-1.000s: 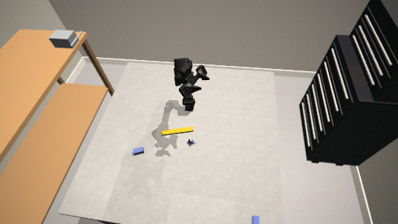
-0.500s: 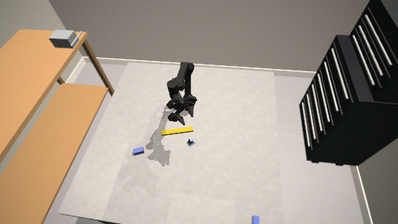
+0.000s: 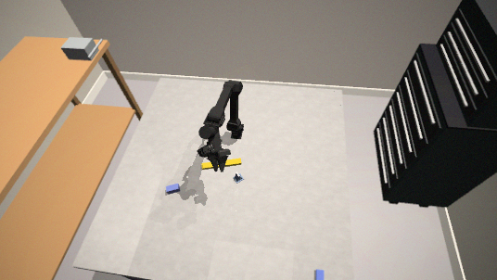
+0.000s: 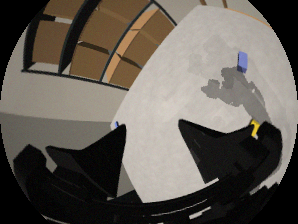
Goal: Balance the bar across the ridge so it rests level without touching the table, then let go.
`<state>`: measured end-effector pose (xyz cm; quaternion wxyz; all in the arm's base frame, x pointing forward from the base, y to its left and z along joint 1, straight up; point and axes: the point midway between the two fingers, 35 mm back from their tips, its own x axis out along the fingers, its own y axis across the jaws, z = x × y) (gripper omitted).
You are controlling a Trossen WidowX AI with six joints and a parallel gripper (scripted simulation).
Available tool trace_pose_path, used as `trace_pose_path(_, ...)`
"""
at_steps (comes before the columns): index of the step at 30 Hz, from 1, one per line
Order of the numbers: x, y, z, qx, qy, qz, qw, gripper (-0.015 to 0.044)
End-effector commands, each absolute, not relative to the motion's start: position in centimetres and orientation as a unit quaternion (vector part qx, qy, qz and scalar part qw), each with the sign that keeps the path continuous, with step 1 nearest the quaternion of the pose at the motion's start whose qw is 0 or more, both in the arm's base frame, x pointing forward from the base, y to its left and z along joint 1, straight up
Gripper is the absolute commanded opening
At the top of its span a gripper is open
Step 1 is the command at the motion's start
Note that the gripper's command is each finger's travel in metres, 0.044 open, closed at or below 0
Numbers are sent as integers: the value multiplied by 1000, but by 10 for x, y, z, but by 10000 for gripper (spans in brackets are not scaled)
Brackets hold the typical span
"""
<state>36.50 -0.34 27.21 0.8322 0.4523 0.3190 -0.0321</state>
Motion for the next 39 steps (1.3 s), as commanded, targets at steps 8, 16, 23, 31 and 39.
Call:
trace_pose_path(8,314,-52,174,469,447,-246,721,315)
trace_pose_path(16,252,-76,126,444,532,-387,608,315)
trace_pose_path(23,230,-81,116,430,556,-426,570,315)
trace_pose_path(31,231,-82,81,430,556,-426,570,315)
trace_pose_path(39,231,-82,69,430,556,-426,570,315)
